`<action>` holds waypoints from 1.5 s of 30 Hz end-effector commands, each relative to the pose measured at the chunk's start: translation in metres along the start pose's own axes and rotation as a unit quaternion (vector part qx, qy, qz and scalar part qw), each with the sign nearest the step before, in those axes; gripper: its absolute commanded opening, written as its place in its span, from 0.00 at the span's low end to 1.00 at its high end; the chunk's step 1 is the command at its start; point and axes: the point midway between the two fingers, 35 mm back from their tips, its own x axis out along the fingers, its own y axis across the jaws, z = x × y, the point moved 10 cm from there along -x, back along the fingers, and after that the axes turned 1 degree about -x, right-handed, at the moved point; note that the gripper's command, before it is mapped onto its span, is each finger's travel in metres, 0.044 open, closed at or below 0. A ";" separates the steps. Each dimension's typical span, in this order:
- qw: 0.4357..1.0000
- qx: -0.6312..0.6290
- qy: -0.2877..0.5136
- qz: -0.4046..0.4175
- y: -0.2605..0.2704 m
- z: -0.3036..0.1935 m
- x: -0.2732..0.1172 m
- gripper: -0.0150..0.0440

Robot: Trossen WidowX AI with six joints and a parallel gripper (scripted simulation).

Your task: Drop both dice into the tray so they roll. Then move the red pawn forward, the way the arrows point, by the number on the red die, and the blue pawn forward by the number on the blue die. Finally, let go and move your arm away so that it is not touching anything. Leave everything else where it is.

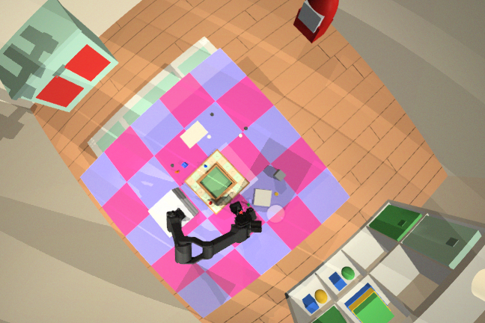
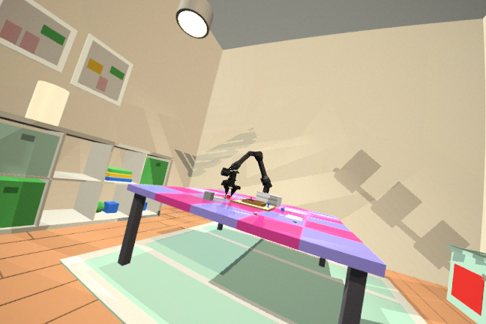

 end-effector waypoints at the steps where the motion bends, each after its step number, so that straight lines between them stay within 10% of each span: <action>1: 1.000 0.001 0.002 0.003 0.001 -0.001 0.009 0.72; 20: 1.000 0.001 0.002 0.003 0.001 0.000 0.005 0.25; 34: 1.000 0.001 0.001 0.003 0.004 0.010 -0.108 0.25; 45: 1.000 -0.016 0.000 0.005 0.033 0.012 -0.110 0.25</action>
